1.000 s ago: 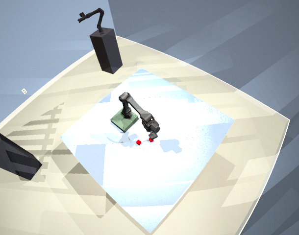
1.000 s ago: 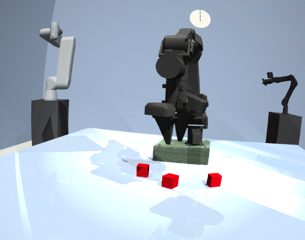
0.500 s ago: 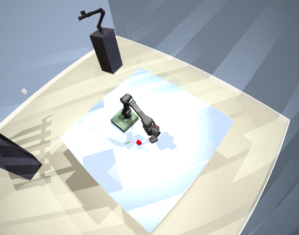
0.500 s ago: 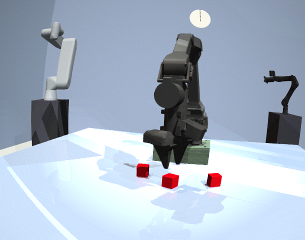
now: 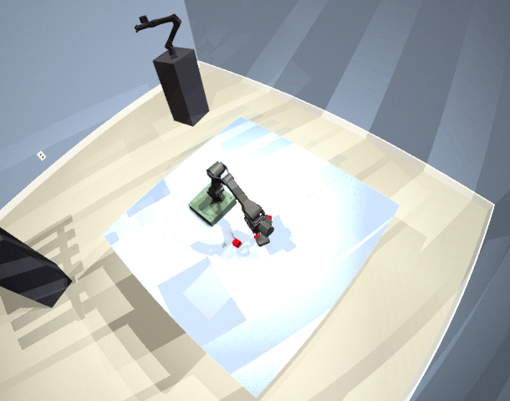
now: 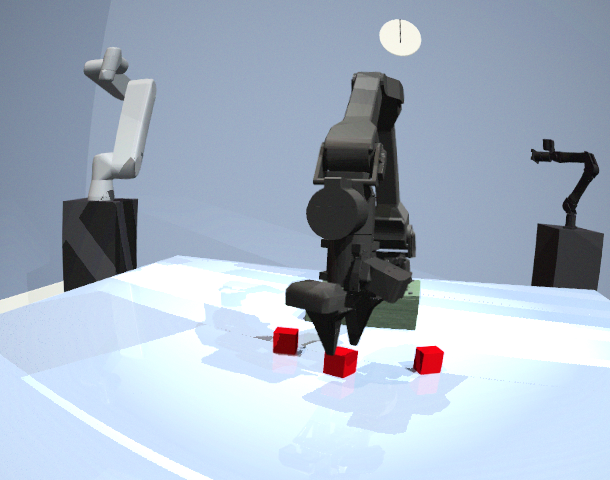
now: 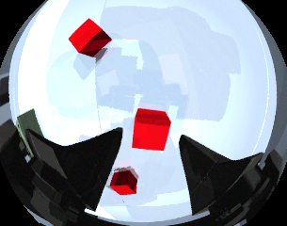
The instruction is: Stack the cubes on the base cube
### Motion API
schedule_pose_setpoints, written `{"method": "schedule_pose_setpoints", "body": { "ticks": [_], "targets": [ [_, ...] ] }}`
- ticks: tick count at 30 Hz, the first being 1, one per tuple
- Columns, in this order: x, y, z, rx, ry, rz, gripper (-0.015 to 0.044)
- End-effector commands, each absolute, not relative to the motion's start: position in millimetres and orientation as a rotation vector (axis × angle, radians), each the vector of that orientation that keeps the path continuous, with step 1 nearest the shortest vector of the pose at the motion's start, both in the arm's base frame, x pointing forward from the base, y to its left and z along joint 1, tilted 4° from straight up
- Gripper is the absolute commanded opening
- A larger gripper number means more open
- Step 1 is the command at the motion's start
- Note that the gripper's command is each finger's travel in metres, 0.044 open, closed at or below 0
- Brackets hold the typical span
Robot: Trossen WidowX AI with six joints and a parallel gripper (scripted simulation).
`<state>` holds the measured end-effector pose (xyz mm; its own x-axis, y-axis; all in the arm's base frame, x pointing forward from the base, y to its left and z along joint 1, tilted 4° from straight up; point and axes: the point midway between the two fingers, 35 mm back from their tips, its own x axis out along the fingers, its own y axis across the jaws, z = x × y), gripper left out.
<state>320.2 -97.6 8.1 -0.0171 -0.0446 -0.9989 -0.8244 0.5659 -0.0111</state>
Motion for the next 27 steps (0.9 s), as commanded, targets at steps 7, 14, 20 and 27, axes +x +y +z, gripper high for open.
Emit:
{"method": "schedule_pose_setpoints", "body": {
  "ticks": [7,14,20,27],
  "targets": [
    [318.1,-98.9,-8.7,-0.792,1.476,0.736,0.0265],
    [317.9,-99.0,-11.1,-0.792,1.476,0.736,0.016],
    [318.0,-99.0,-10.6,-0.792,1.476,0.736,0.0105],
    [321.4,-98.8,8.4,-0.792,1.476,0.736,0.0105]
  ]
}}
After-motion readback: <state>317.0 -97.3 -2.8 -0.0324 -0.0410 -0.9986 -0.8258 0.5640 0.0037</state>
